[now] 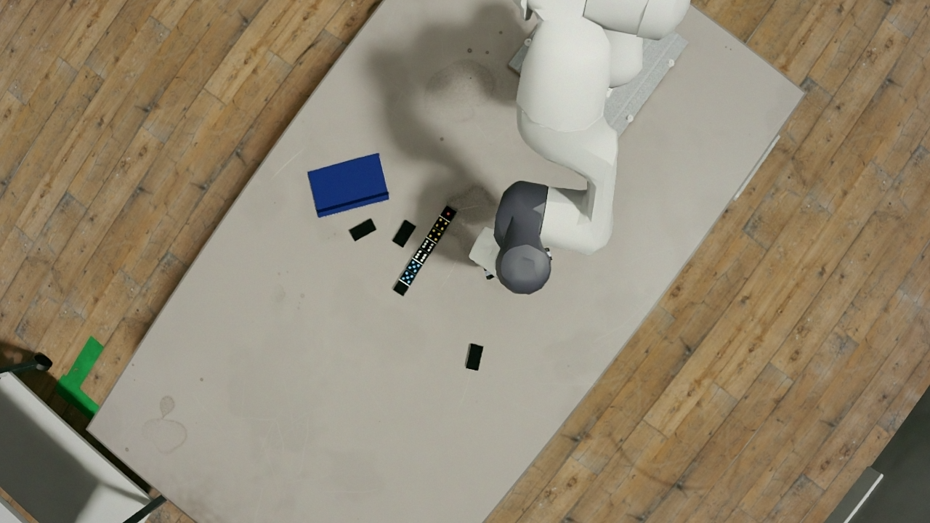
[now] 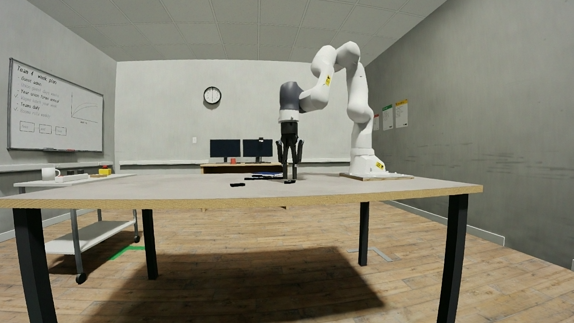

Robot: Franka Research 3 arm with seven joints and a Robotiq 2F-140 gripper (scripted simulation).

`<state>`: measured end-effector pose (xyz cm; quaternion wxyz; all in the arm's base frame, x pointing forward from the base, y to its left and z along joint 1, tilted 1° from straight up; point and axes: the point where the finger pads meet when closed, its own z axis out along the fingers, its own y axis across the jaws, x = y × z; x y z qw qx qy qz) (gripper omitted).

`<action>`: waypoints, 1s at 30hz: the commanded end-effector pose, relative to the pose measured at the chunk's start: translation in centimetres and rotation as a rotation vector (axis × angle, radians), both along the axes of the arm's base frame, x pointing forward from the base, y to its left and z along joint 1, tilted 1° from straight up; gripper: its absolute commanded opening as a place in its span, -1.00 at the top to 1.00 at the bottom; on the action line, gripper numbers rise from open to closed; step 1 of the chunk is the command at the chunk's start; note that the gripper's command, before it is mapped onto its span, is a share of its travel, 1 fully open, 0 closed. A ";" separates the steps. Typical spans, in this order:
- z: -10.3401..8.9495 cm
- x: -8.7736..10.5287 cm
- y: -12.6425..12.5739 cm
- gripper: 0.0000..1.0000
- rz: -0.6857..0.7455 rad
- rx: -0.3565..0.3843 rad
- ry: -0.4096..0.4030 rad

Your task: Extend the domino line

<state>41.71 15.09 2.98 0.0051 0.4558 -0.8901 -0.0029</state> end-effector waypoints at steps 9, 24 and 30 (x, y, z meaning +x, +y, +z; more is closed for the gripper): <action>0.0 0.1 0.0 0.33 0.001 0.001 -0.003; -1.0 0.0 0.0 0.33 0.001 0.001 -0.003; -1.5 0.0 0.0 0.33 0.001 0.001 -0.003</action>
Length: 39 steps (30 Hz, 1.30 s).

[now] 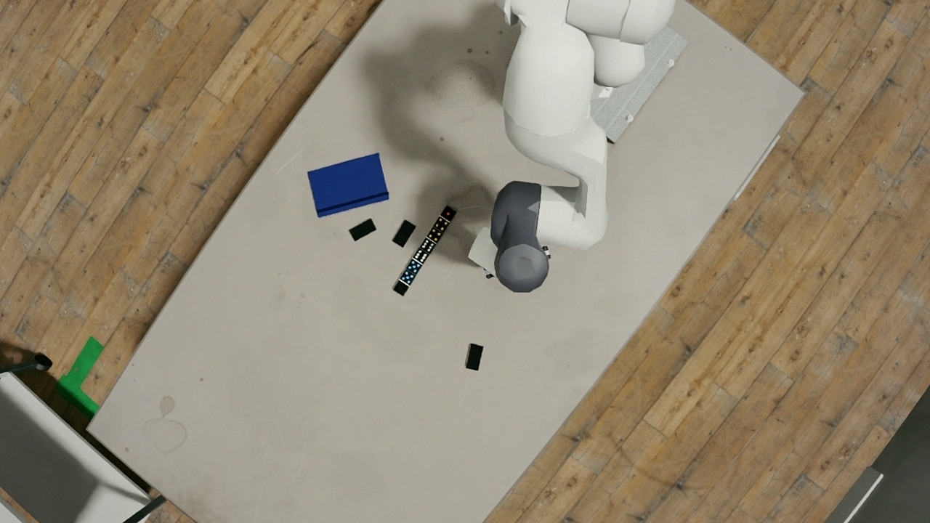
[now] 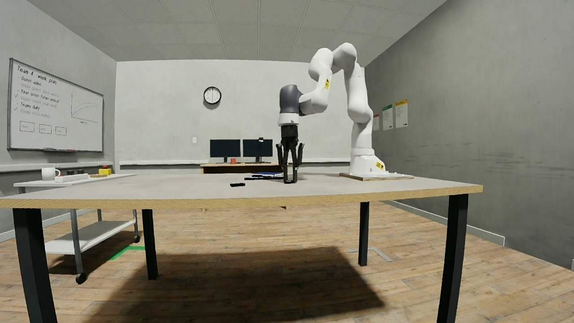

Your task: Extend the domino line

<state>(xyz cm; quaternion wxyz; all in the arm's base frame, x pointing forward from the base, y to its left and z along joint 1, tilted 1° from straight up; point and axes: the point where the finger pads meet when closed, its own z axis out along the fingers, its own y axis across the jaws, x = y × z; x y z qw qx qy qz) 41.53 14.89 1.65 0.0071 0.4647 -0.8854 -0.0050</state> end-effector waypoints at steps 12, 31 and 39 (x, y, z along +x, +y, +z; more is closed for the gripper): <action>-0.4 0.2 0.2 0.33 -0.019 -0.001 -0.008; -0.4 0.2 0.2 0.54 -0.019 -0.001 -0.008; -0.4 0.2 0.2 0.54 -0.019 -0.001 -0.008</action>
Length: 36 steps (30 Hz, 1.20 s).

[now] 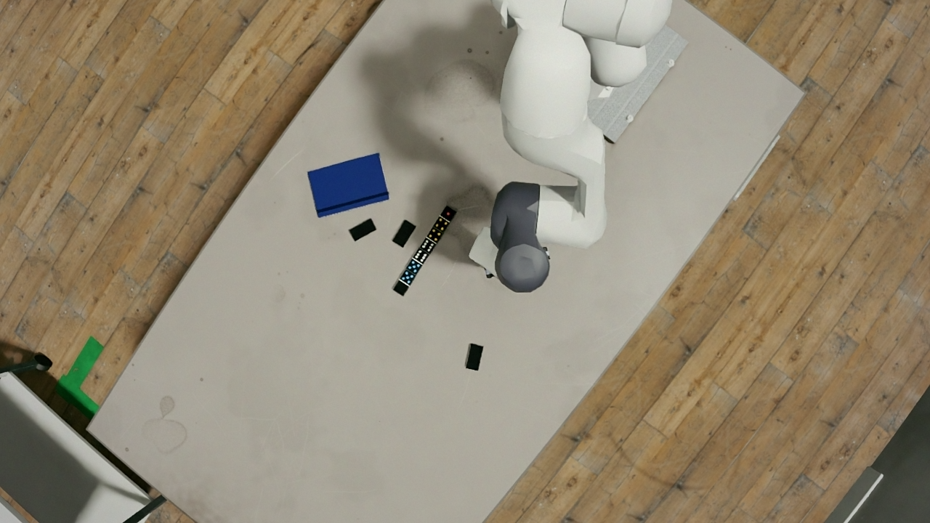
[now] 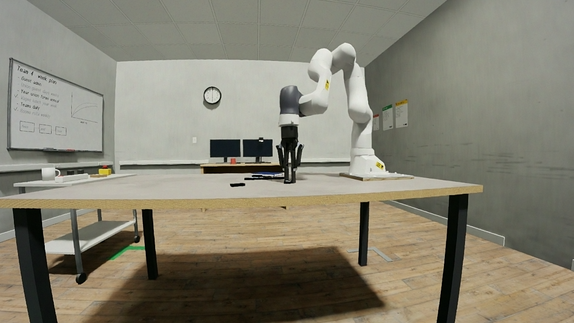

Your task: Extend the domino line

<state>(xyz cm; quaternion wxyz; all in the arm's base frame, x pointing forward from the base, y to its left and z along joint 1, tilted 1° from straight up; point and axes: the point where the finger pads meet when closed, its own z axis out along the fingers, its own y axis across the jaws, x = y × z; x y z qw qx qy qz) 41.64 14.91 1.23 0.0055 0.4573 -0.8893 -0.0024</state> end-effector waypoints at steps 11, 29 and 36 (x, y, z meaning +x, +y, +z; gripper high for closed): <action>0.0 0.1 0.1 0.54 -0.002 0.002 -0.003; 3.4 0.1 0.1 0.54 -0.002 0.002 -0.003; 7.1 0.2 0.1 0.54 -0.002 0.002 -0.003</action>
